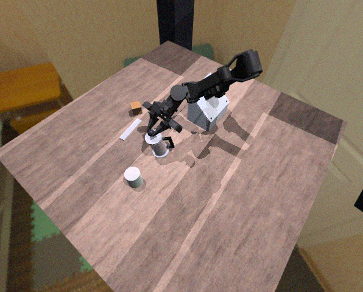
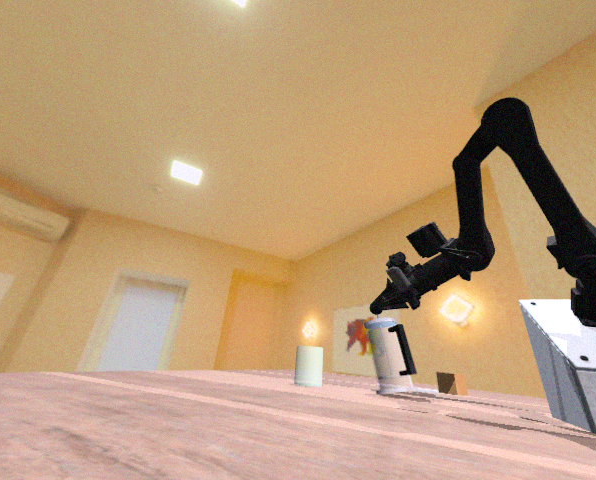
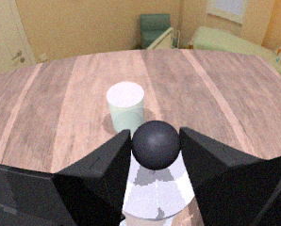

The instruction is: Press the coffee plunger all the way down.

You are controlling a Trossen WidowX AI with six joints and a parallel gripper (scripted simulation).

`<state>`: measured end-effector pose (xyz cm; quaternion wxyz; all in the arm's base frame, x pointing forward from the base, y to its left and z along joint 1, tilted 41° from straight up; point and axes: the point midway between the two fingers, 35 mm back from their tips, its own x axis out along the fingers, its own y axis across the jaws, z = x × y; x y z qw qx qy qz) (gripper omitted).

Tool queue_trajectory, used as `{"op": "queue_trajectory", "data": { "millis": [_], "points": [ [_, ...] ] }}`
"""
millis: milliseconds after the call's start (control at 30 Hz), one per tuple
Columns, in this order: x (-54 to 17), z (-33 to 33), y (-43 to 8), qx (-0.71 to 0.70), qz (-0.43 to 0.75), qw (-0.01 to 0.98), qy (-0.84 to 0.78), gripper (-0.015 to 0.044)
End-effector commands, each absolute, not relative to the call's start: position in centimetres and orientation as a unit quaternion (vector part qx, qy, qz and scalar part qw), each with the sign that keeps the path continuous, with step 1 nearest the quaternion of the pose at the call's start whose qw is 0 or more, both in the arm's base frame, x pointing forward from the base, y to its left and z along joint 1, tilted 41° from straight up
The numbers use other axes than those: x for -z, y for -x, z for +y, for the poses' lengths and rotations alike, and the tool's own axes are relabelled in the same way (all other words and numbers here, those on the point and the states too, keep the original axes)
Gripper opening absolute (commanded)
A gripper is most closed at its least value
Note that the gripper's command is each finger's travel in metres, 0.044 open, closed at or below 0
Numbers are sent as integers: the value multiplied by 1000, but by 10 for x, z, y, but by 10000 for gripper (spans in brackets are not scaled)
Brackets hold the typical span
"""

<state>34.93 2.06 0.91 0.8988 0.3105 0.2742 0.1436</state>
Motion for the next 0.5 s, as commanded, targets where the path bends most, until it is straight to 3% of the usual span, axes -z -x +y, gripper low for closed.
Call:
{"op": "queue_trajectory", "data": {
  "millis": [0,467],
  "points": [
    [-5,24,-348,-147,284,893,-317,119],
    [-5,24,-351,-147,284,893,-317,119]
  ]
}}
